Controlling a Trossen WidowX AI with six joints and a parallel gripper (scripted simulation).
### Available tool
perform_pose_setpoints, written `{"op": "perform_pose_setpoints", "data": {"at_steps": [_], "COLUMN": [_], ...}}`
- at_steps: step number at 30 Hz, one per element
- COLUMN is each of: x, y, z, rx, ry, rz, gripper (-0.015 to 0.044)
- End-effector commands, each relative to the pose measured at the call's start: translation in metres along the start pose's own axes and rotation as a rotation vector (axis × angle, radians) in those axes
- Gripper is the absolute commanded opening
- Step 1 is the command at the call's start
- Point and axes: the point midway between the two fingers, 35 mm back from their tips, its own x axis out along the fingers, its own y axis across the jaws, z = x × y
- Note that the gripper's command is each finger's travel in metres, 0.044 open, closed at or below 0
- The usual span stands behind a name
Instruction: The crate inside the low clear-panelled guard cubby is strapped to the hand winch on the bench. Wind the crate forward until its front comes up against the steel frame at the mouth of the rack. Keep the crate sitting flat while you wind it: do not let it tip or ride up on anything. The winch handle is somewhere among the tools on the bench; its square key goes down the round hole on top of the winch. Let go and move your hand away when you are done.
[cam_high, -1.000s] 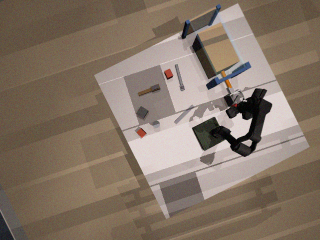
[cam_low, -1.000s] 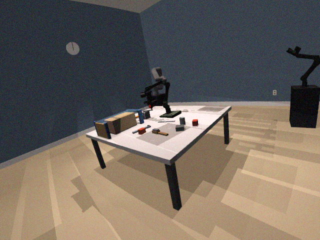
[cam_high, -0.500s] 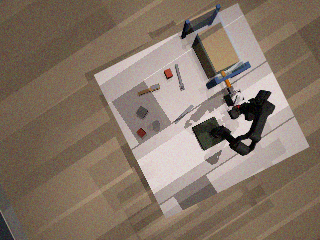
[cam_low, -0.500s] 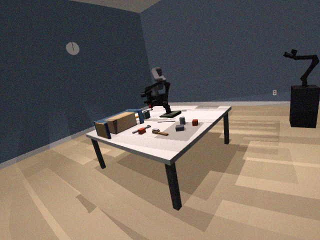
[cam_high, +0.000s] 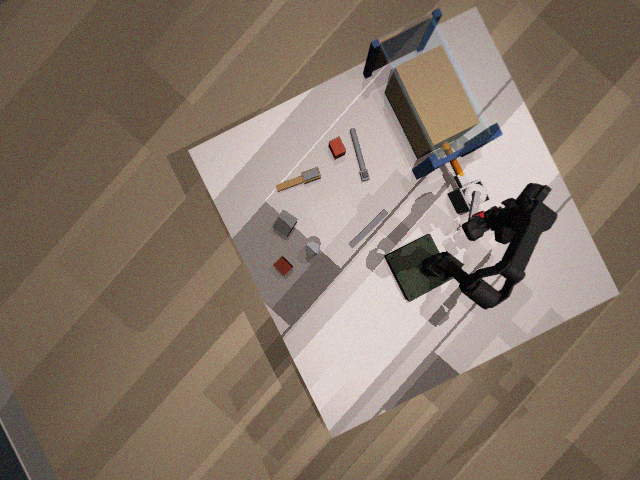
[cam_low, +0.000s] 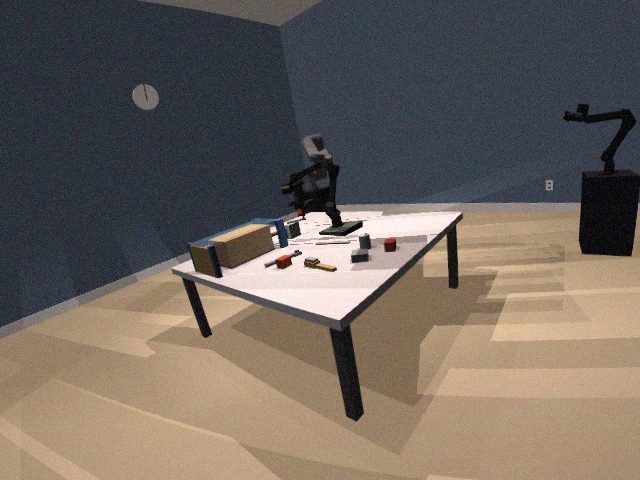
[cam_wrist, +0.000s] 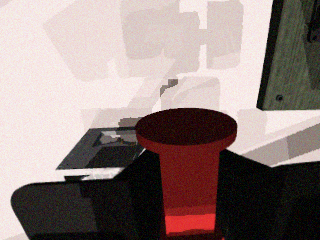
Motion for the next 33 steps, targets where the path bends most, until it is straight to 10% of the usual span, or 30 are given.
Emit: {"op": "perform_pose_setpoints", "data": {"at_steps": [1, 33], "x": [-0.001, -0.002], "y": [0.013, 0.051], "z": [0.009, 0.021], "rx": [0.013, 0.013], "ry": [-0.028, -0.029], "rz": [0.025, 0.028], "gripper": [0.0000, 0.0000]}}
